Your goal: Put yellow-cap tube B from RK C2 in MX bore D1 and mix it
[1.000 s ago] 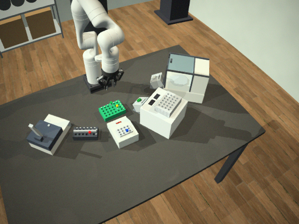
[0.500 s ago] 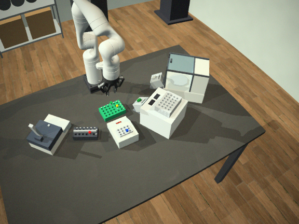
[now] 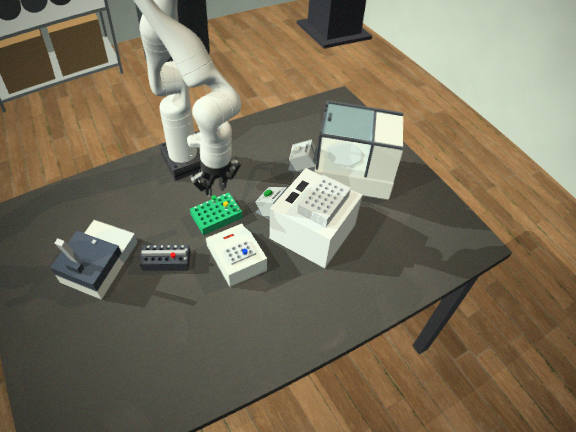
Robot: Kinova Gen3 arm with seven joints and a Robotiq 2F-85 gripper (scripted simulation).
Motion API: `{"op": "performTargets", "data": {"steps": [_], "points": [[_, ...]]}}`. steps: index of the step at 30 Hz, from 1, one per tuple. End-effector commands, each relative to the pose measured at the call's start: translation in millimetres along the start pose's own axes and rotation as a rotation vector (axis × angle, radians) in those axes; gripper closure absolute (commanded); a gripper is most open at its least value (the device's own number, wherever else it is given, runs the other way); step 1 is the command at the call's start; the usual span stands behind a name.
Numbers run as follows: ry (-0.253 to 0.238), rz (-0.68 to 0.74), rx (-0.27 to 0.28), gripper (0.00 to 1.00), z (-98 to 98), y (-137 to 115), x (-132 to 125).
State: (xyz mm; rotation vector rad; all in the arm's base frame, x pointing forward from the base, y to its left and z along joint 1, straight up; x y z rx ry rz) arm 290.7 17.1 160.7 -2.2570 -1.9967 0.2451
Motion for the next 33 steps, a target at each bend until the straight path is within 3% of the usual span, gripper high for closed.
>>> {"op": "performTargets", "data": {"steps": [1,5,15,24,33], "points": [[-0.004,-0.003,0.007,0.58,14.6,1.1,0.8],[-0.004,-0.003,0.007,0.58,25.7,3.1,1.5],[-0.001,-0.006,0.009,0.58,24.0,3.0,2.4],[0.005,0.000,0.006,0.58,25.4,-11.7,32.0],[-0.001,-0.006,0.009,0.58,25.5,-10.5,29.2]]}}
Point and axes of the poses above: the point where the finger pads meet when closed, its own z axis out along the fingers, its own x axis across the jaws, y = z × x, the point moved 6 cm from there along -z, back along the fingers, and after that the axes turned 12 degrees about z, right-handed, at the moved point
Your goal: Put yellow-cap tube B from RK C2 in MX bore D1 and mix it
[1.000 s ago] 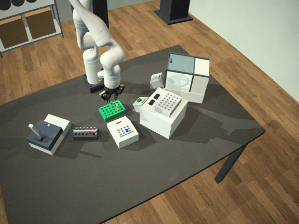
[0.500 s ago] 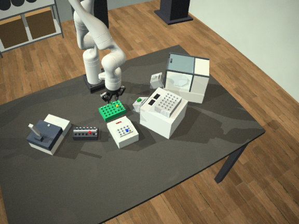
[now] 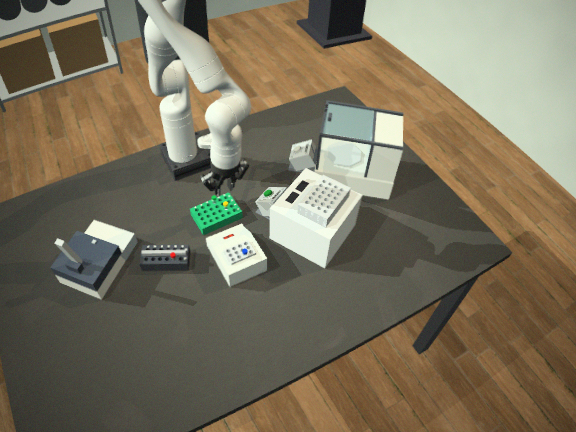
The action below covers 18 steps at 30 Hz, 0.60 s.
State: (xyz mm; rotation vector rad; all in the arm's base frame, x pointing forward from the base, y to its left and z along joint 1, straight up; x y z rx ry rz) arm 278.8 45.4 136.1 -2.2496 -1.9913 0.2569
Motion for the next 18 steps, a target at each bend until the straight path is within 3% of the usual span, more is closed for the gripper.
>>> {"op": "performTargets", "data": {"steps": [1,18], "points": [[0.000,-0.005,-0.003,0.58,-0.4,-0.3,1.5],[-0.003,-0.002,-0.004,0.58,14.3,2.5,1.3]]}}
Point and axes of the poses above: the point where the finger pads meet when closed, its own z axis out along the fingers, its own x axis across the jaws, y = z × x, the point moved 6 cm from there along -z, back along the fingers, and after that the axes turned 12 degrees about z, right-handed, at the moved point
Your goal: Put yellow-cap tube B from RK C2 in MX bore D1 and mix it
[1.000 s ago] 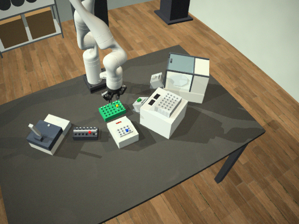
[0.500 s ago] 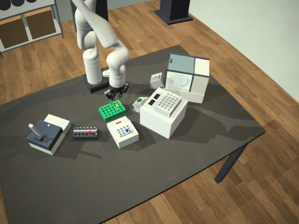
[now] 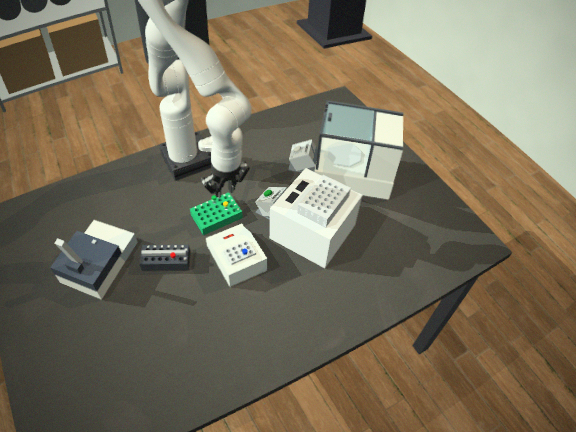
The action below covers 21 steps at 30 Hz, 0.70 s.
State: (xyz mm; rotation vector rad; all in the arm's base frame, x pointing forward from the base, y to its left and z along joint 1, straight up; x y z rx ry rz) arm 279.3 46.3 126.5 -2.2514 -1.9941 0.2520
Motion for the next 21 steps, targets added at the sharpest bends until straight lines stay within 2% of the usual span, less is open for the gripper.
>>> {"op": "performTargets", "data": {"steps": [1,21], "points": [[-0.003,-0.002,0.000,0.58,6.3,0.4,0.0],[-0.003,-0.002,0.000,0.58,29.5,4.9,1.2]]}}
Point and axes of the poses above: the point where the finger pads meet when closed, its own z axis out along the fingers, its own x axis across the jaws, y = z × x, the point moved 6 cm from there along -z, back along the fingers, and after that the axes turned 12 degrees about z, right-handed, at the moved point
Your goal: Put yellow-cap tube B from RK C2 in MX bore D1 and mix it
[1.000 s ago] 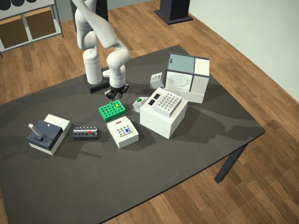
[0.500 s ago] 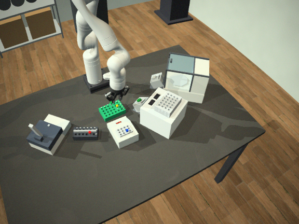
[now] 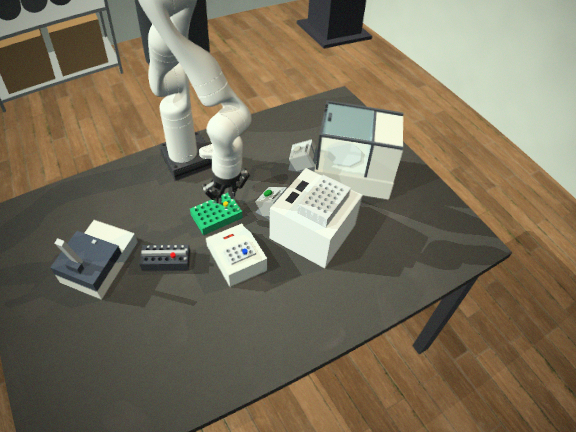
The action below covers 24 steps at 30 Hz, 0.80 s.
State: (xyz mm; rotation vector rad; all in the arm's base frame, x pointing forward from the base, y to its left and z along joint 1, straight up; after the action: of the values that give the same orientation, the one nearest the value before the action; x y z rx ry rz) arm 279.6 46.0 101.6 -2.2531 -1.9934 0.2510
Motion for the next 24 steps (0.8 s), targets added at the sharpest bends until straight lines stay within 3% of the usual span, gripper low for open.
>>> {"op": "performTargets", "data": {"steps": [1,24], "points": [[-0.003,-0.003,0.001,0.58,5.7,-0.6,0.5],[-0.001,-0.006,0.003,0.58,3.1,-0.6,0.3]]}}
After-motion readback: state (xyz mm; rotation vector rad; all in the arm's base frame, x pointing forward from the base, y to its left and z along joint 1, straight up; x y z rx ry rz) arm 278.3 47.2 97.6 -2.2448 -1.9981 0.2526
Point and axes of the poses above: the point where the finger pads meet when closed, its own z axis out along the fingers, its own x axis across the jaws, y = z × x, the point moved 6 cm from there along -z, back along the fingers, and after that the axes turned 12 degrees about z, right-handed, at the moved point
